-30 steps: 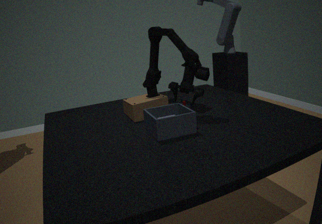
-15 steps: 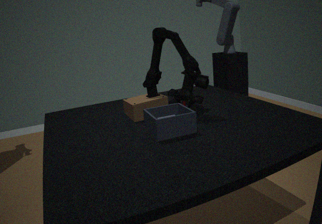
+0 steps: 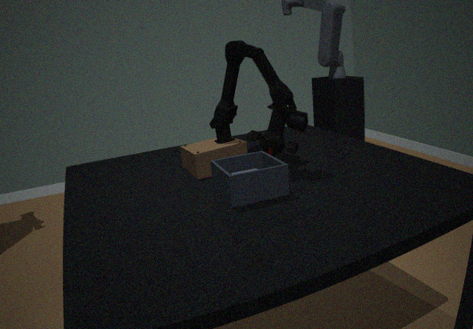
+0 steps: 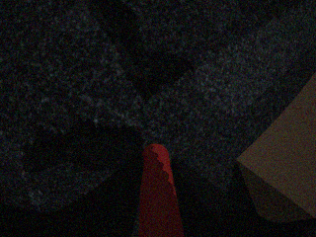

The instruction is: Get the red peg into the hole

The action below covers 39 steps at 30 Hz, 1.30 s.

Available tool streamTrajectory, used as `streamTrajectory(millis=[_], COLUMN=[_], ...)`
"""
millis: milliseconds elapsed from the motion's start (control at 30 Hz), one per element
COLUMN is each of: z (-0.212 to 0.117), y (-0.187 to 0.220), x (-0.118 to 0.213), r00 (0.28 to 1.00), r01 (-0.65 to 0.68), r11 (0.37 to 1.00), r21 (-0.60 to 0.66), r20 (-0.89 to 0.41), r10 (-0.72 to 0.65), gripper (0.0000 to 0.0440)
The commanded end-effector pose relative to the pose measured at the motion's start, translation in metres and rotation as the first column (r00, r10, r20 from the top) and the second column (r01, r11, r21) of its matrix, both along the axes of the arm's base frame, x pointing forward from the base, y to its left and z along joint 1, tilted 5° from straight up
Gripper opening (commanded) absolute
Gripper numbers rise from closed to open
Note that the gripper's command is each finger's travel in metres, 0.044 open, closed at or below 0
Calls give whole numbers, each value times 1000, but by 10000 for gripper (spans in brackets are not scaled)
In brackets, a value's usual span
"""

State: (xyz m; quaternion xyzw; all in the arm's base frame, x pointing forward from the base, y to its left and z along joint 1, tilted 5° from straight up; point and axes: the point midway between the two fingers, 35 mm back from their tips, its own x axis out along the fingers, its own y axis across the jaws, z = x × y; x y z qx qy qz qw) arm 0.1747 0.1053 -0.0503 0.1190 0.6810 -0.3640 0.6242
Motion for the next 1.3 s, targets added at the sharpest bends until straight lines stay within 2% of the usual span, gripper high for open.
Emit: streamTrajectory(millis=[0,767,1267], z=[10,86,113], y=[0,-25,-76], x=[9,70,115], r00=[1000,986,958], r01=[-4,50,180], r11=[1000,998,983], r21=[1,-45,-44], r20=[26,161,237], r10=[4,-42,-164], gripper=[0,0,0])
